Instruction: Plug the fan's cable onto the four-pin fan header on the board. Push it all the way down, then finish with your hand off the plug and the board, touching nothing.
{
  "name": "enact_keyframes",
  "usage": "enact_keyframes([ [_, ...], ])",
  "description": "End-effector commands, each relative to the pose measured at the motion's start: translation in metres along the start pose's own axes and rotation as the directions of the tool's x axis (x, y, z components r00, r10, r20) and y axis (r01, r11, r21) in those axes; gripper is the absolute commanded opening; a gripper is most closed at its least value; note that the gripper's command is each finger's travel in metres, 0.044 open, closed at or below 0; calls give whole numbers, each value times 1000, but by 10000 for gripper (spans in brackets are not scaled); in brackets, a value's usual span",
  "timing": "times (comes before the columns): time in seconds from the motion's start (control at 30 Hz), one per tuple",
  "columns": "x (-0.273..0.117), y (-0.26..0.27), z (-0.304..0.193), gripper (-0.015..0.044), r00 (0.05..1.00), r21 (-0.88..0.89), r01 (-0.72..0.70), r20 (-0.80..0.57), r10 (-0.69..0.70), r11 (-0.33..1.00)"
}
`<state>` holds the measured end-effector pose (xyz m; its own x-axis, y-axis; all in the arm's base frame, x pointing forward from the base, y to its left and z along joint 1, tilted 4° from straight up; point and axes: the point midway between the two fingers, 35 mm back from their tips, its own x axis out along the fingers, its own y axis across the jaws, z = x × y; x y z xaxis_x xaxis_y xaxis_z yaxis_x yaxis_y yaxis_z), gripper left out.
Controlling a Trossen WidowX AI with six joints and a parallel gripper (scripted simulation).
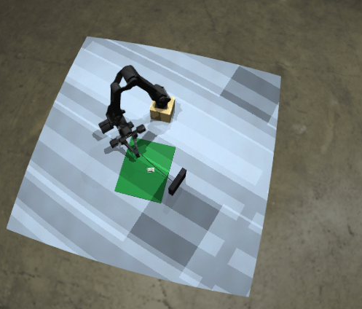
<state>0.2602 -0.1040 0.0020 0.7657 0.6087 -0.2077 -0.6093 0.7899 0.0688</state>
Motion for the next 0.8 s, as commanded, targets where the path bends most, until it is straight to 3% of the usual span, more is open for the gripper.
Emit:
enact_keyframes([
  [0.0, 0, -1, -5, 0, 1000, 2, 0, -1, 0, 1000],
  [0.77, -2, -2, -21, 0, 1000, 2, 0, -2, 0, 1000],
])
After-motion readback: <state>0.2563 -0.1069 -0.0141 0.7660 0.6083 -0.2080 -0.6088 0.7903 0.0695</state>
